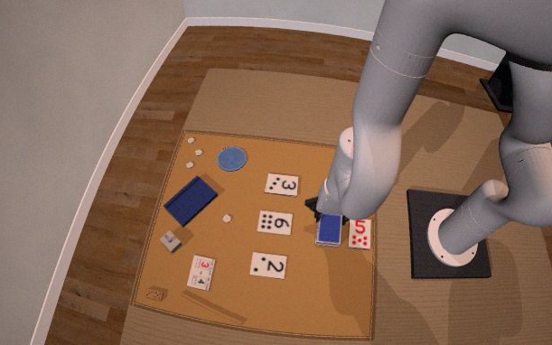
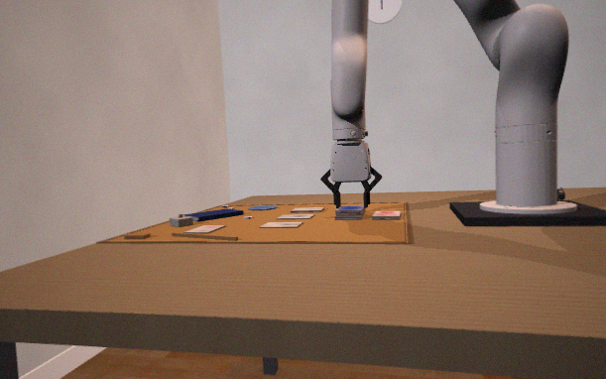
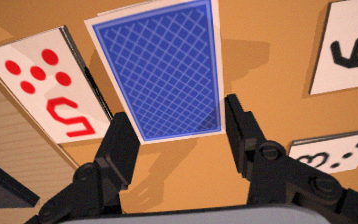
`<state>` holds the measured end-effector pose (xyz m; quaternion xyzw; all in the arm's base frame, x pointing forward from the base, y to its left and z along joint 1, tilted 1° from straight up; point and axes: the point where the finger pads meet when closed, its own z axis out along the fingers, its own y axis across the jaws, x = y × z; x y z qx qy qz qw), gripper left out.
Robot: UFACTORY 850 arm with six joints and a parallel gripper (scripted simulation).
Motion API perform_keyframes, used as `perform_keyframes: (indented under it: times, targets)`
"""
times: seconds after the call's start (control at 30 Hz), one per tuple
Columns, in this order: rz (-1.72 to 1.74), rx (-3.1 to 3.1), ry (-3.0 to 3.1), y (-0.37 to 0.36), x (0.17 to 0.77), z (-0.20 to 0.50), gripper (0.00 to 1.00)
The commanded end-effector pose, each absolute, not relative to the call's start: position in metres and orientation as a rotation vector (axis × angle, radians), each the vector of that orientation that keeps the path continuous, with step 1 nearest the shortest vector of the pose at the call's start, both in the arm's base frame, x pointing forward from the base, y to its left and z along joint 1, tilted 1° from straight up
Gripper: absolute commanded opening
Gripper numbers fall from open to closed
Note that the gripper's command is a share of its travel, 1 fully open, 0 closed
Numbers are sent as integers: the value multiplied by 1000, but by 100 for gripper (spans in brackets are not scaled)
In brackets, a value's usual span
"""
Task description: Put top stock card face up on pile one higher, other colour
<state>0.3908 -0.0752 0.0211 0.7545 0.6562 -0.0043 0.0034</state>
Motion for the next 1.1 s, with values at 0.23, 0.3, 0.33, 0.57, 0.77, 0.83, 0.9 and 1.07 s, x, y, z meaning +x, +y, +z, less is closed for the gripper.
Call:
perform_keyframes:
  times: [0.23, 0.3, 0.33, 0.57, 0.77, 0.83, 0.9, 1.07]
  targets:
    - [-12, 2365, 2056, -75, 392, 22, 72]
    - [-12, 2365, 2056, -75, 392, 22, 72]
    - [-12, 2365, 2056, -75, 392, 22, 72]
    - [-12, 2365, 2056, -75, 392, 22, 67]
    - [-12, 2365, 2056, -75, 392, 22, 67]
    - [-12, 2365, 2056, -75, 392, 22, 63]
    - [-12, 2365, 2056, -75, 392, 22, 63]
    - [-12, 2365, 2056, -75, 392, 22, 63]
